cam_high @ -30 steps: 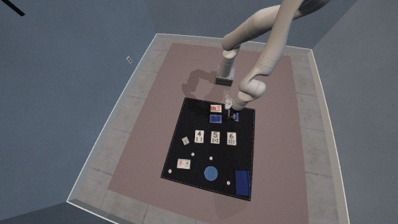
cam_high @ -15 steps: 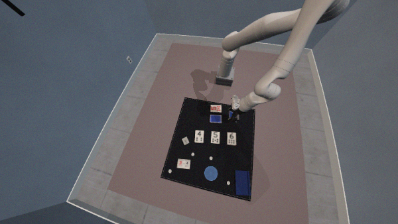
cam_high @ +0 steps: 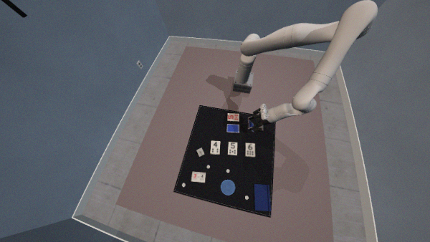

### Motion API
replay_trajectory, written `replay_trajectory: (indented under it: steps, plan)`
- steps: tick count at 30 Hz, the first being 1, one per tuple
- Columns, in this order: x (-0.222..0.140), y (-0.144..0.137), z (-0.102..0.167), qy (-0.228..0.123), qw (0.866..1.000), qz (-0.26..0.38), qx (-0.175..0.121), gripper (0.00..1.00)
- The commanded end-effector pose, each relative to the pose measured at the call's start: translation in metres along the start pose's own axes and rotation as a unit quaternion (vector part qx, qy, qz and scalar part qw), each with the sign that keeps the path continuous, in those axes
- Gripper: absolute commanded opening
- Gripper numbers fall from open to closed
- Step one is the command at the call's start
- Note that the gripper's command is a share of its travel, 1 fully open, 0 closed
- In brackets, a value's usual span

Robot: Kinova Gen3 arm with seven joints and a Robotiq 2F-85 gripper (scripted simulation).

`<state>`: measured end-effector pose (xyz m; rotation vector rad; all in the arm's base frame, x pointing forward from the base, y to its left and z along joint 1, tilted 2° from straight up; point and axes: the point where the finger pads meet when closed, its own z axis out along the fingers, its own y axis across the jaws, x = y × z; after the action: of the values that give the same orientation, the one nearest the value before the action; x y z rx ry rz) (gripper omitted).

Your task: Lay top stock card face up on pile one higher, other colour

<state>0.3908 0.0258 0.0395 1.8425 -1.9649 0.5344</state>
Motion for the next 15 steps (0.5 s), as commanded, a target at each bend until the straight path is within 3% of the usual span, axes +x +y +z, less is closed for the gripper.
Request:
replay_trajectory:
  steps: [1,9,11,15]
  plan:
    - [-0.0086,0.0017,0.0014,0.046,0.999,-0.009,0.000,0.71]
    - [-0.0116,0.0020,0.0018,0.131,0.991,-0.009,0.001,0.71]
    - [-0.0116,0.0020,0.0018,0.131,0.991,-0.009,0.001,0.71]
    - [-0.0129,0.0021,0.0022,0.171,0.985,-0.008,0.002,0.71]
